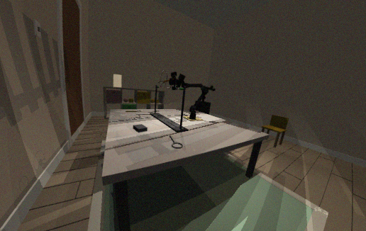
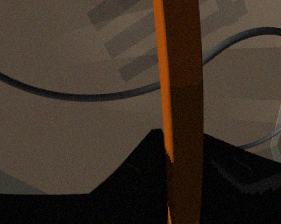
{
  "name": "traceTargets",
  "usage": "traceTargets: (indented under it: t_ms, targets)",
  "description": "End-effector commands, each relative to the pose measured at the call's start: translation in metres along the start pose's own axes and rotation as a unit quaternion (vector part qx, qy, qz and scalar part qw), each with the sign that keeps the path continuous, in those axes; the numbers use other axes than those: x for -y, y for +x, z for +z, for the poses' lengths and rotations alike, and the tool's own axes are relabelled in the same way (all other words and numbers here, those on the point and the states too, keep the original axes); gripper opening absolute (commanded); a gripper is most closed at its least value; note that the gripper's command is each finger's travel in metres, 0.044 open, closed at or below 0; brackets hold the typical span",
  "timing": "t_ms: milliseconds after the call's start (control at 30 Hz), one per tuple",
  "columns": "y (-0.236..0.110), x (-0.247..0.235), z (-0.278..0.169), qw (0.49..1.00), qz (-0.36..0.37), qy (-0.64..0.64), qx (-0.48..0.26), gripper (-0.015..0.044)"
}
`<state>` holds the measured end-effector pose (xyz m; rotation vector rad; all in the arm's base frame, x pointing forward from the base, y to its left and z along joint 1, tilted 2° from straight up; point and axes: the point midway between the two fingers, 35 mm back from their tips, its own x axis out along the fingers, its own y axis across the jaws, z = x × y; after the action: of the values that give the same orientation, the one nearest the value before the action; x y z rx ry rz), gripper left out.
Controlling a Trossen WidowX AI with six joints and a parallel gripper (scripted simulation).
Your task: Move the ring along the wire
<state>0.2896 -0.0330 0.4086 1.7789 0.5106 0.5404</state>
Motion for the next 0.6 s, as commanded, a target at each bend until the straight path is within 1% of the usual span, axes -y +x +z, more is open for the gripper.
traceTargets:
  t_ms: [0, 267, 567]
  targets:
    - [-0.001, -0.010, 0.002, 1.000, 0.011, 0.019, 0.002, -0.0150]
    - [-0.002, -0.021, 0.004, 0.999, 0.015, 0.030, 0.001, -0.0150]
    - [-0.002, -0.023, 0.004, 1.000, 0.001, 0.008, 0.001, -0.0150]
